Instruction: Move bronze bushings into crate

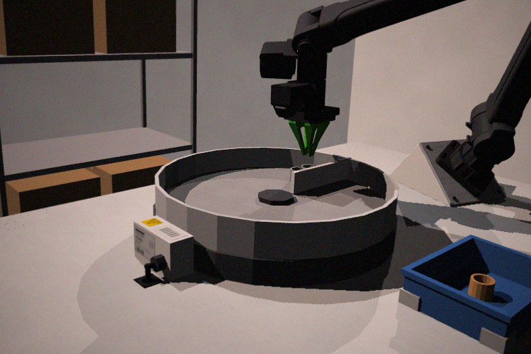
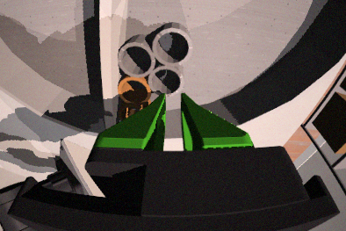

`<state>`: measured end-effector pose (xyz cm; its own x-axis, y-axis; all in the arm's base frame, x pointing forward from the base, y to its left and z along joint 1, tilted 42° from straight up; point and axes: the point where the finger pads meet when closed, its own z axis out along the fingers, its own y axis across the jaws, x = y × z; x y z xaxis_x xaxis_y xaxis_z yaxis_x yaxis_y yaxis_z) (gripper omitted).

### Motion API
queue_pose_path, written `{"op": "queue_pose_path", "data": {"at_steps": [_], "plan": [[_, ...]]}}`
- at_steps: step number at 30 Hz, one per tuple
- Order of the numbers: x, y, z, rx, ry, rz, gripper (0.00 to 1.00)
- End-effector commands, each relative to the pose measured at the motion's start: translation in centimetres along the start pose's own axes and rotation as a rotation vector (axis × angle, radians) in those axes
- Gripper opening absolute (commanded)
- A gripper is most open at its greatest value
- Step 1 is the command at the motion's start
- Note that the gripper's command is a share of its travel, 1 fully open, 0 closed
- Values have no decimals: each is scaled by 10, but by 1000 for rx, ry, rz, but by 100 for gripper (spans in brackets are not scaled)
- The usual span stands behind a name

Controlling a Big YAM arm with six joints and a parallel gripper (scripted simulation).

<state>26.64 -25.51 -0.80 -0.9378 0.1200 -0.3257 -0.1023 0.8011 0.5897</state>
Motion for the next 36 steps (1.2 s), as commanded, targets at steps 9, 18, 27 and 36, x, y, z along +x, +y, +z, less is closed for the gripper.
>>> {"op": "queue_pose_path", "data": {"at_steps": [9, 18, 27, 36], "plan": [[-28, -23, -3, 46, -17, -38, 13], [-28, -26, -2, 56, -27, -35, 13], [-28, -26, -2, 54, -25, -33, 13], [-28, -26, -2, 54, -25, -33, 13]]}}
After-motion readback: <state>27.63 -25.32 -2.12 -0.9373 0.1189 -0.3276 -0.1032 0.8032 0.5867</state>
